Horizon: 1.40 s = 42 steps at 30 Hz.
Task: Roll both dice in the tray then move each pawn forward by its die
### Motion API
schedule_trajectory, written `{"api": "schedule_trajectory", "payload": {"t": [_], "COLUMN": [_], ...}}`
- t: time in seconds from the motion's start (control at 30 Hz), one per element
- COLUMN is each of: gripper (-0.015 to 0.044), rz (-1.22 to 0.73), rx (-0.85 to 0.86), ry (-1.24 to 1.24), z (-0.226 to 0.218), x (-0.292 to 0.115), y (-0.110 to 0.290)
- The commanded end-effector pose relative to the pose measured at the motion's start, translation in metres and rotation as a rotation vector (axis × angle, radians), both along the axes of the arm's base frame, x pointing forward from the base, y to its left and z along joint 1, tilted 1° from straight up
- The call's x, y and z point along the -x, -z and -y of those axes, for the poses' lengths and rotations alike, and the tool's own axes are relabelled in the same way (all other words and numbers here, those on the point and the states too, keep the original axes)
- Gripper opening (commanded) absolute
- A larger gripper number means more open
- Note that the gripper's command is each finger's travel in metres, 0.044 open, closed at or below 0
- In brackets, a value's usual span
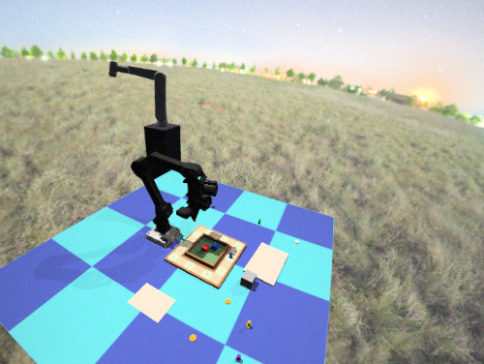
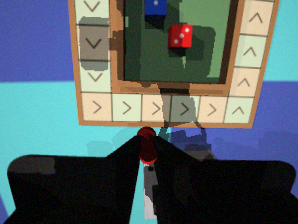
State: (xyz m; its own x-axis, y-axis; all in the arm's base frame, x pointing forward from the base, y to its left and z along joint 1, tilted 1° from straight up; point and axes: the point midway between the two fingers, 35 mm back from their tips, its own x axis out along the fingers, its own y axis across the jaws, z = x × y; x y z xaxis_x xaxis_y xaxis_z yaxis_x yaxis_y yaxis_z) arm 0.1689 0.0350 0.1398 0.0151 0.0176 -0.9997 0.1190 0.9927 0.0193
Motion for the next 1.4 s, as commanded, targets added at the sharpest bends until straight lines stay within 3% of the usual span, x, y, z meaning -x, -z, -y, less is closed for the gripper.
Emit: {"api": "schedule_trajectory", "payload": {"t": [0.0,1.07,1.37], "gripper": [0.0,0.0,0.0], "rz": [0.0,-0.002,-0.002], "rx": [0.0,0.007,0.007], "ry": [-0.001,-0.001,-0.001], "z": [0.013,0.105,0.109], "x": [-0.003,0.013,0.014], "y": [0.008,0.062,0.078]}}
